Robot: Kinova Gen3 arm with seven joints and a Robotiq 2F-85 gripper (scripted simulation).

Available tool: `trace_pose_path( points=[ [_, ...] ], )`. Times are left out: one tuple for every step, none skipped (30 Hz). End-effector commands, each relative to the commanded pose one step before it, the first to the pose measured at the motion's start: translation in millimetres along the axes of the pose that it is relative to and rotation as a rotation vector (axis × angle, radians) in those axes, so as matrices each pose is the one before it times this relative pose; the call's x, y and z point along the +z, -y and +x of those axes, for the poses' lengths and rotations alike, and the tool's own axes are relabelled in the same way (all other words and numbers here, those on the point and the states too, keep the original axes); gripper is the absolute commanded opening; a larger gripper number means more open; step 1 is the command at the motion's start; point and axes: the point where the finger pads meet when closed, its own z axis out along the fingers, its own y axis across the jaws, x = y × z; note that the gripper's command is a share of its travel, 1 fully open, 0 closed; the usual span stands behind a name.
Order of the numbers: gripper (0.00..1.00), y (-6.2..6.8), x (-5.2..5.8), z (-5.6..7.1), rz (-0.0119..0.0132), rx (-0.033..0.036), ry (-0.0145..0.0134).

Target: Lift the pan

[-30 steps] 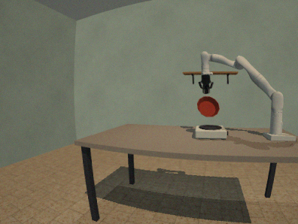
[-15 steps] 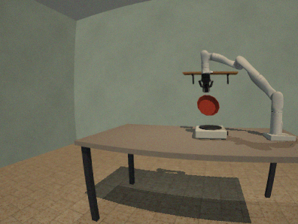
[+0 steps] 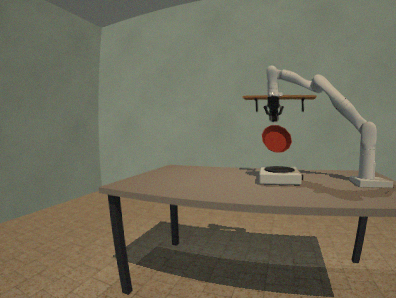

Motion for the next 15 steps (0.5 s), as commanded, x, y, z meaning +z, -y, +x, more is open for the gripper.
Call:
trace_pose_path(
  points=[
    [0.0, -0.69, -3.06, 0.47, -0.00429, -0.00023, 0.00114],
    [0.0, 0.04, -0.47, 0.03, -0.00001, 0.00001, -0.00004],
    [0.0, 0.04, -0.46, 0.03, -0.00001, 0.00001, -0.00004],
    [0.0, 0.04, -0.44, 0.03, -0.00001, 0.00001, -0.00004],
    [0.0, 0.03, -0.42, 0.03, -0.00001, 0.00001, -0.00004],
    [0.0, 0.03, -0.41, 0.03, -0.00001, 0.00001, -0.00004],
    [0.0, 0.03, -0.39, 0.03, -0.00001, 0.00001, -0.00004],
    [0.0, 0.03, -0.38, 0.03, -0.00001, 0.0, -0.00004],
    [0.0, 0.03, -0.36, 0.03, -0.00001, 0.0, -0.00004],
    [0.0, 0.0, 0.0, 0.0, 0.0, 0.0, 0.0],
    [0.0, 0.0, 0.0, 0.0, 0.0, 0.0, 0.0],
    [0.0, 0.03, -0.34, 0.03, -0.00001, 0.0, -0.00004],
    [0.0, 0.03, -0.33, 0.03, -0.00001, 0.0, -0.00004],
    [0.0, 0.03, -0.31, 0.02, -0.00001, 0.0, -0.00004],
    [0.0, 0.03, -0.3, 0.02, -0.00001, 0.0, -0.00004]
  ],
)
